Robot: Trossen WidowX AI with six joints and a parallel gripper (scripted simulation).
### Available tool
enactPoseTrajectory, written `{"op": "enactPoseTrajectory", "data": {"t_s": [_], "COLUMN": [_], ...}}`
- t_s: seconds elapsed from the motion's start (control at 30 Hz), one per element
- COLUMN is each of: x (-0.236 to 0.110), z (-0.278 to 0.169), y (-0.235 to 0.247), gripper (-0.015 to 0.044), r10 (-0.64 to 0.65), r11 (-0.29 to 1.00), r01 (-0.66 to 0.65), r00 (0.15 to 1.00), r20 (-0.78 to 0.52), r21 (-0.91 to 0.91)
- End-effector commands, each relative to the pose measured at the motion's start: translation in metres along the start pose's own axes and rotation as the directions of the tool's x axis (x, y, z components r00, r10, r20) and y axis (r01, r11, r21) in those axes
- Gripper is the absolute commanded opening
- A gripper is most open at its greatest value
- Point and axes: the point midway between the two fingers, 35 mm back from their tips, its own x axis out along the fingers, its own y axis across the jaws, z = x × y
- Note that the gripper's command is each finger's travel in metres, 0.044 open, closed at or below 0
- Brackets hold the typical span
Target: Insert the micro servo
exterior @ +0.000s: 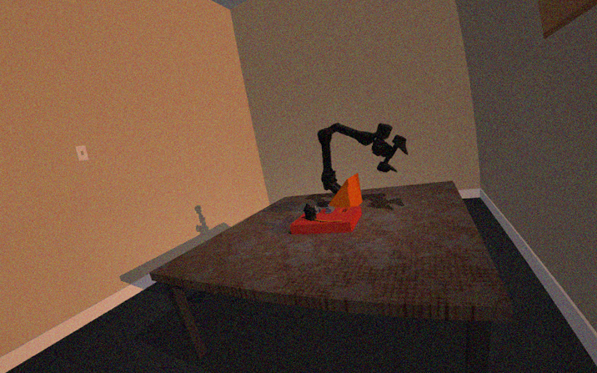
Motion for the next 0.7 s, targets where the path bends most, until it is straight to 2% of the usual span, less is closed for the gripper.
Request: {"op": "enactPoseTrajectory", "data": {"t_s": [0.0,0.3,0.67], "x": [0.002,0.009,0.008], "z": [0.032,0.093,0.158], "y": [-0.011,-0.048,-0.102], "gripper": [0.0440,0.0440,0.0440], "r10": [-0.065,-0.229,-0.401], "r11": [0.990,0.904,0.721], "r01": [0.064,0.211,0.337], "r00": [0.998,0.974,0.916], "r20": [0.009,0.003,-0.032], "r21": [0.124,0.371,0.606]}}
